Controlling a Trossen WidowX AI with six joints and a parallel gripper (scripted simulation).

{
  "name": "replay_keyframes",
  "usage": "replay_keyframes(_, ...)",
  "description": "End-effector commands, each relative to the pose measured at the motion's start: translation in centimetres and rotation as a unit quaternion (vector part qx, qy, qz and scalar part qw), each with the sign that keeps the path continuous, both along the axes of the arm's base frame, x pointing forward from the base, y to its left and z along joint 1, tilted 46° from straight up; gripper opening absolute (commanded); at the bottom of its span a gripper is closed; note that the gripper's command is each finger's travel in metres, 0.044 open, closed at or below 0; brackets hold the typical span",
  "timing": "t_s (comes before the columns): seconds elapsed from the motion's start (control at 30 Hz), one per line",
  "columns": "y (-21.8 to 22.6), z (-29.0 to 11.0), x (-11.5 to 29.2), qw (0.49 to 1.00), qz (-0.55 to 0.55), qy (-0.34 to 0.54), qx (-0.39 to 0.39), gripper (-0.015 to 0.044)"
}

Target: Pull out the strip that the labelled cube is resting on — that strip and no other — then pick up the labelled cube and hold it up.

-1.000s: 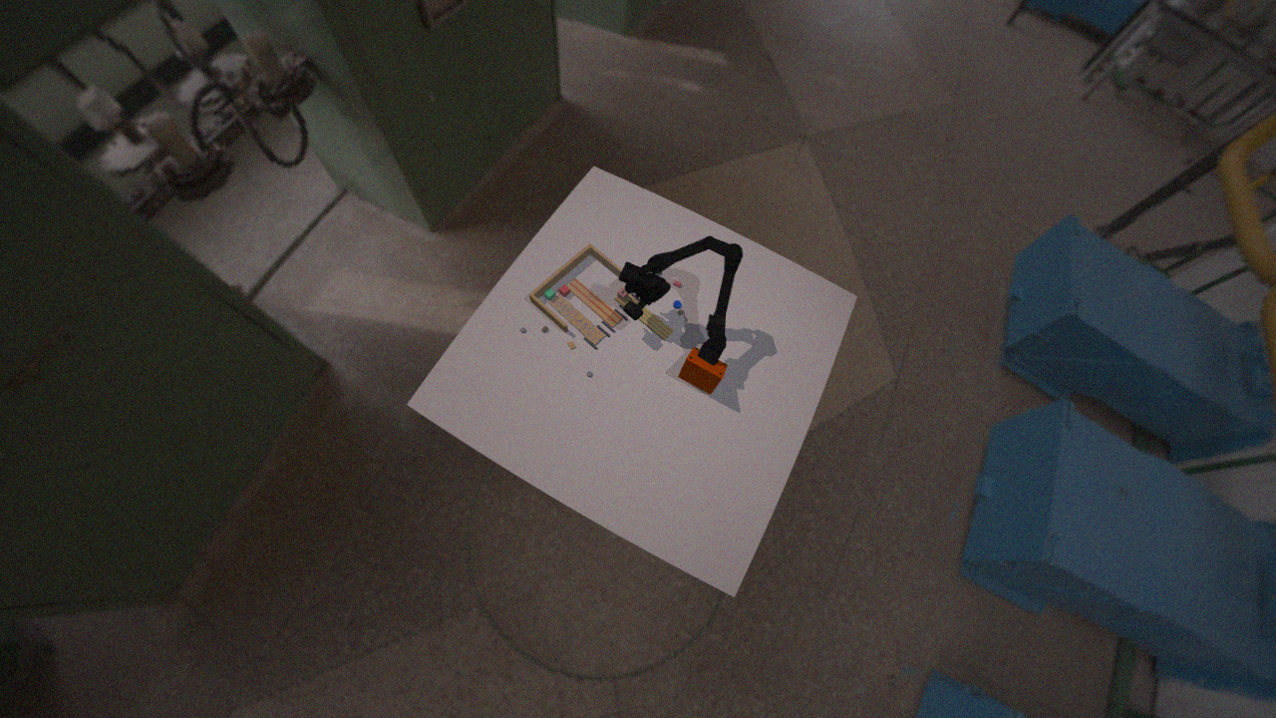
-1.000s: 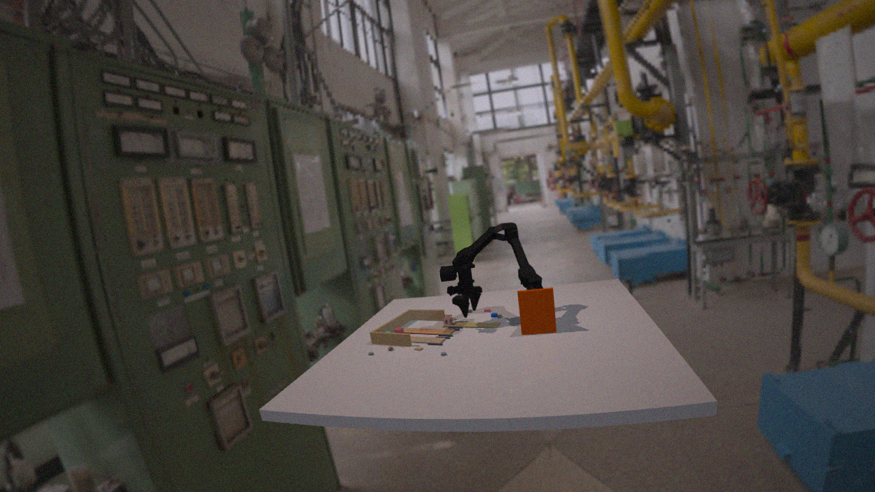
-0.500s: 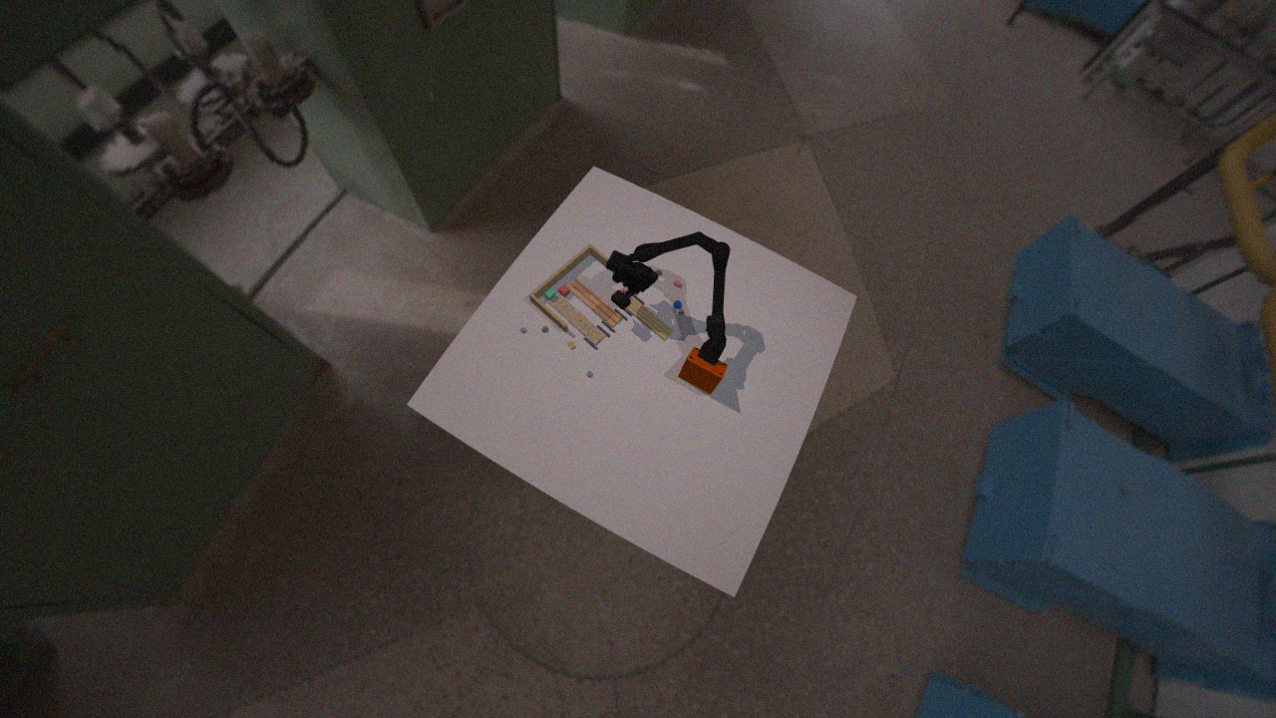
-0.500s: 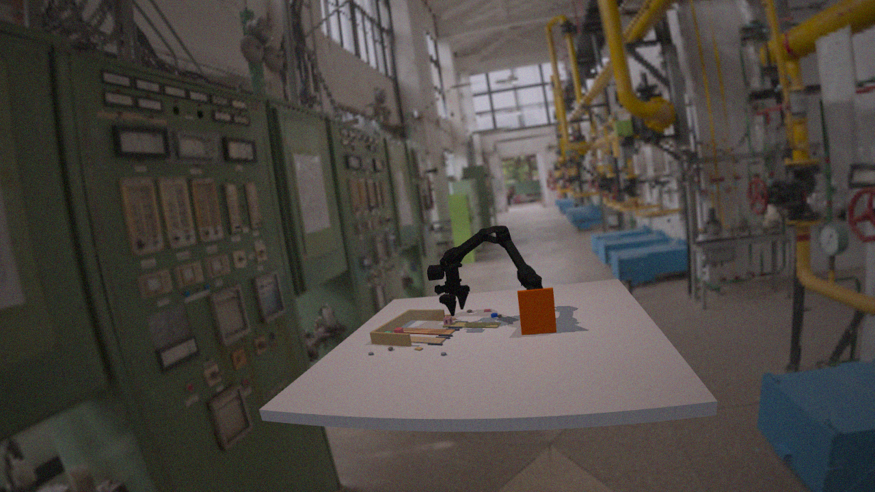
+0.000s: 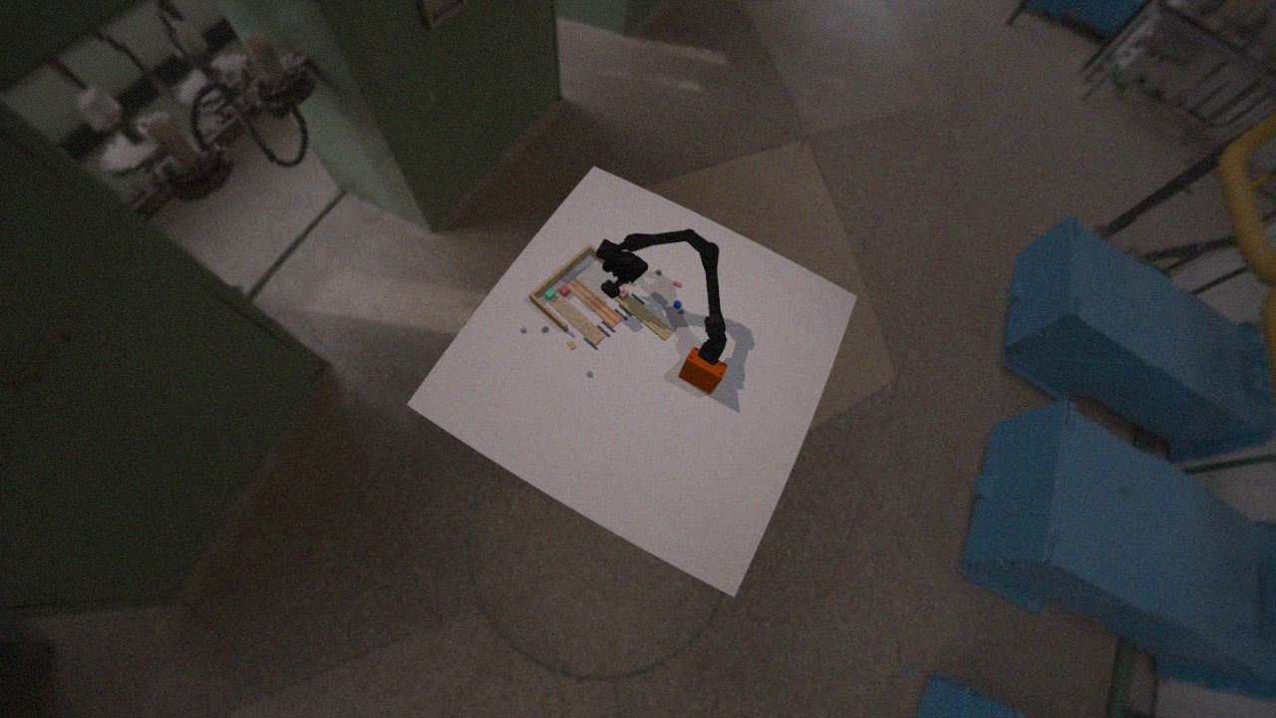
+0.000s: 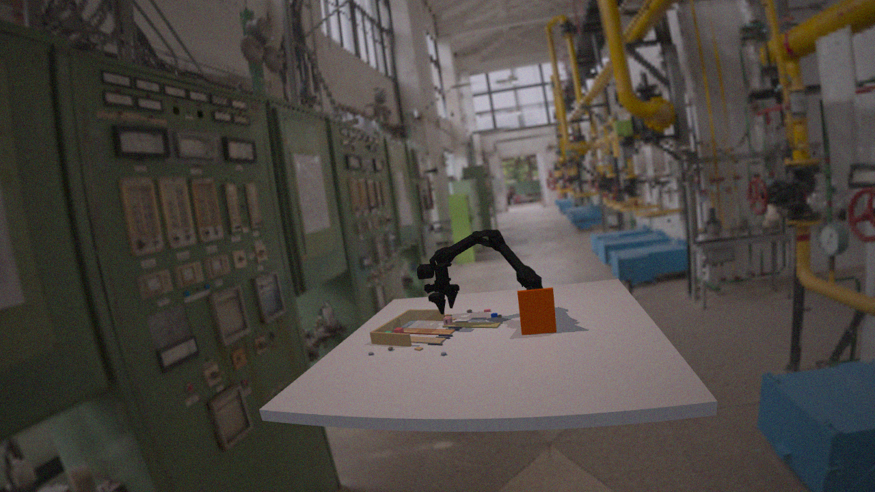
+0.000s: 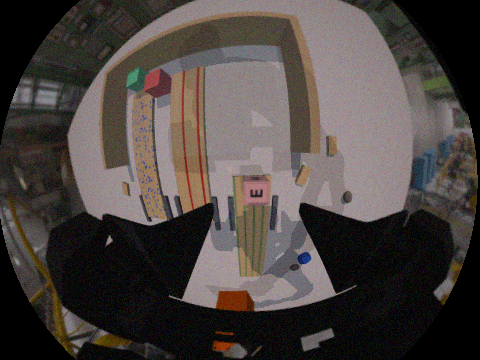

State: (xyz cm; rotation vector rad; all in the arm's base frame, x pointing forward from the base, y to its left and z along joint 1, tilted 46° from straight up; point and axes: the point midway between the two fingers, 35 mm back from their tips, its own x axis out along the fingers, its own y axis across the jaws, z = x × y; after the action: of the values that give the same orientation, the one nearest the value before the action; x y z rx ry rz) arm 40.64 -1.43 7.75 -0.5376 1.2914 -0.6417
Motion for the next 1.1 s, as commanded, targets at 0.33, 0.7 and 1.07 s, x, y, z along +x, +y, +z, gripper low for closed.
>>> replay_keyframes(0.33, -1.5, -1.3, 0.6, 1.000, 0.002, 0.005, -0.003, 0.0250)
replay_keyframes(0.7, -2.7, -2.5, 0.9, 1.000, 0.002, 0.004, -0.003, 0.0250)
replay_keyframes(1.07, -4.0, -3.6, 1.0, 1.000, 0.002, 0.004, -0.004, 0.0250)
